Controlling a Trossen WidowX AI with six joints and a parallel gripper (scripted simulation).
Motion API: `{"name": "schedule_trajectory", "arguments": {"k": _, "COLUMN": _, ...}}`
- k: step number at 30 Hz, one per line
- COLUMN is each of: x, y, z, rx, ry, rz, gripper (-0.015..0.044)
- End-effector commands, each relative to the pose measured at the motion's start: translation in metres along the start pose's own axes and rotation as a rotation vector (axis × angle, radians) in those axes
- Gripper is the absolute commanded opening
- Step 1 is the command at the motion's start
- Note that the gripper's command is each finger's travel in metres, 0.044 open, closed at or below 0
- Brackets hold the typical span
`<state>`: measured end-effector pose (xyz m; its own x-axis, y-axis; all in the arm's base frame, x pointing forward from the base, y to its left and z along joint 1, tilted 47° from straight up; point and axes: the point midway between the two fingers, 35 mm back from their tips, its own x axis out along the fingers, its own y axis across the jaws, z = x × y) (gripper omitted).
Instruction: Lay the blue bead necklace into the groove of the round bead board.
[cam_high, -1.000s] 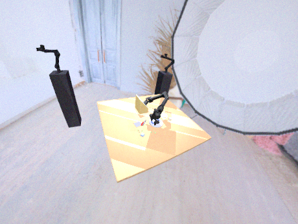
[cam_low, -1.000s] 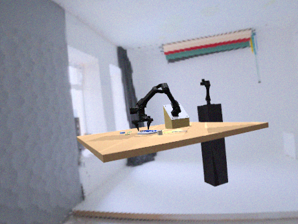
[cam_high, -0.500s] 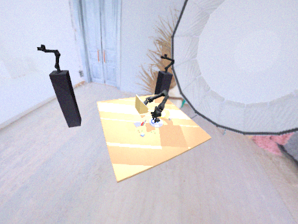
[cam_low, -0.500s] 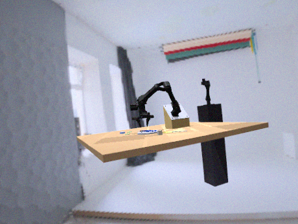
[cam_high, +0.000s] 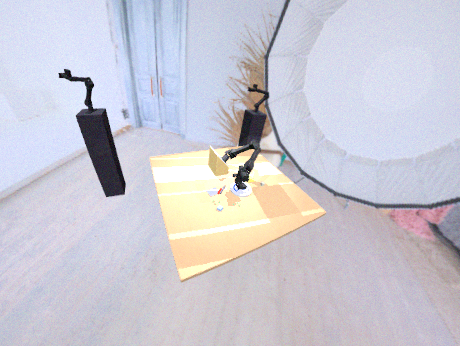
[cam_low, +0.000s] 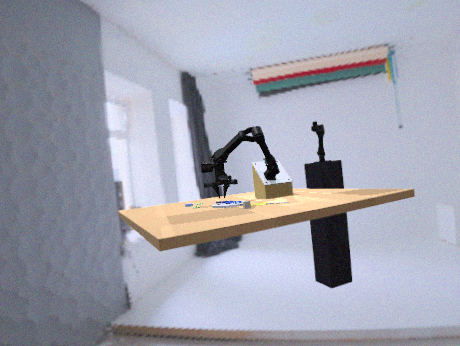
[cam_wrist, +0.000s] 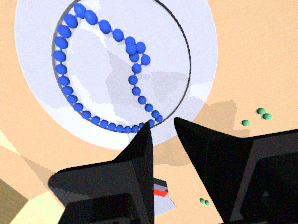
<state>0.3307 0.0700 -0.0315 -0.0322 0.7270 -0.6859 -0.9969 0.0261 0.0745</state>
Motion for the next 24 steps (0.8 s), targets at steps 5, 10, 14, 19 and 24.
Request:
{"name": "schedule_trajectory", "arguments": {"k": 5, "x": 0.014, "y": 0.002, "z": 0.000, "rx": 0.006, "ry": -0.002, "rz": 0.007, "gripper": 0.0120}}
{"name": "schedule_trajectory", "arguments": {"k": 10, "x": 0.022, "y": 0.003, "z": 0.000, "rx": 0.008, "ry": -0.002, "rz": 0.009, "gripper": 0.0120}}
{"name": "schedule_trajectory", "arguments": {"k": 14, "x": 0.027, "y": 0.003, "z": 0.000, "rx": 0.009, "ry": -0.003, "rz": 0.010, "gripper": 0.0120}}
{"name": "schedule_trajectory", "arguments": {"k": 19, "x": 0.025, "y": 0.002, "z": 0.001, "rx": 0.003, "ry": 0.002, "rz": 0.009, "gripper": 0.0041}}
{"name": "schedule_trajectory", "arguments": {"k": 24, "x": 0.025, "y": 0.002, "z": 0.001, "rx": 0.003, "ry": 0.002, "rz": 0.009, "gripper": 0.0000}}
